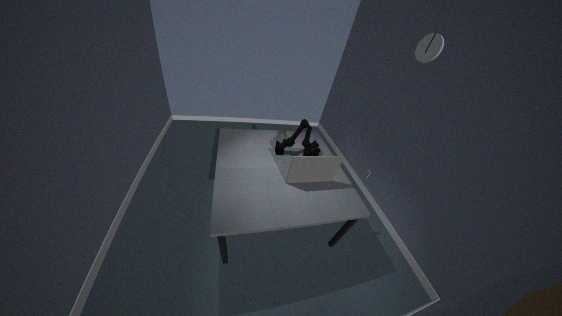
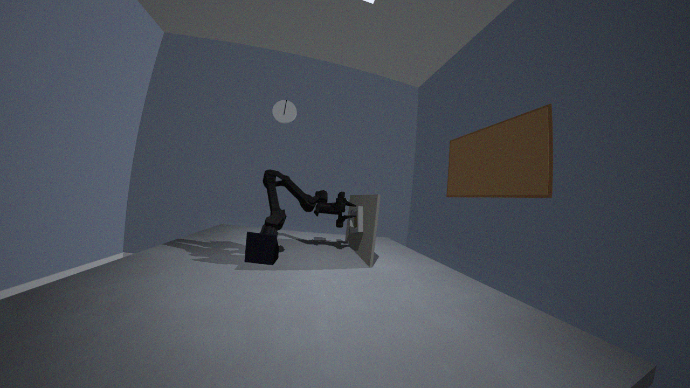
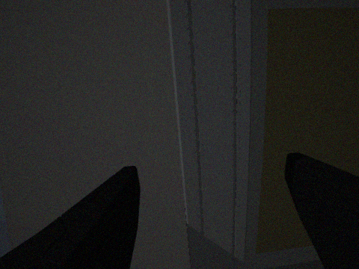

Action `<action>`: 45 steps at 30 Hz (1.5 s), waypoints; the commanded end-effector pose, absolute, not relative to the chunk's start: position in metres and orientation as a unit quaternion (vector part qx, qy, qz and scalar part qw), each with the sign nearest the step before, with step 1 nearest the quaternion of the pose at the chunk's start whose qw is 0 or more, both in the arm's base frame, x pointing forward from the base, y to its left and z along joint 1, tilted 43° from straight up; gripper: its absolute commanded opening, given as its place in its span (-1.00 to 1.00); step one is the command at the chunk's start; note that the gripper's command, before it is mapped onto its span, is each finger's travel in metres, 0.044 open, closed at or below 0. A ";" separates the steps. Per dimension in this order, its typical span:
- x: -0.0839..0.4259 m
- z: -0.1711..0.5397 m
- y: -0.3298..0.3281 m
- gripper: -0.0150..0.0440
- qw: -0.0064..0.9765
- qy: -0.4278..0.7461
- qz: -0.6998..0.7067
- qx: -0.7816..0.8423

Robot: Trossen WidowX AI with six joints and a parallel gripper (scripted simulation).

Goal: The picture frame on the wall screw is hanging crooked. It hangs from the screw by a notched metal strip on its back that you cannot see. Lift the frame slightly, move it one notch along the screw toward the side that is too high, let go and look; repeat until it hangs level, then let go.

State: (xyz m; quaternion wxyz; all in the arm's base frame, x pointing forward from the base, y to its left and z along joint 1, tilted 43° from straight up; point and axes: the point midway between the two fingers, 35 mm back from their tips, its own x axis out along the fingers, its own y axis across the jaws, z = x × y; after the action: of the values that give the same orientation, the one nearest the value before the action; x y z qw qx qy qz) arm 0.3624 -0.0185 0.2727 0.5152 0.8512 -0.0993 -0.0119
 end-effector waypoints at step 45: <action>0.362 0.278 -0.021 -0.49 0.514 -0.098 -0.010 0.852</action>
State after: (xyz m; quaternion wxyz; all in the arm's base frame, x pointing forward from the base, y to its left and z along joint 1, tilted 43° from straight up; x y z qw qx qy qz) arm 0.3620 -0.0191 0.2750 0.5157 0.8515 -0.0945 -0.0118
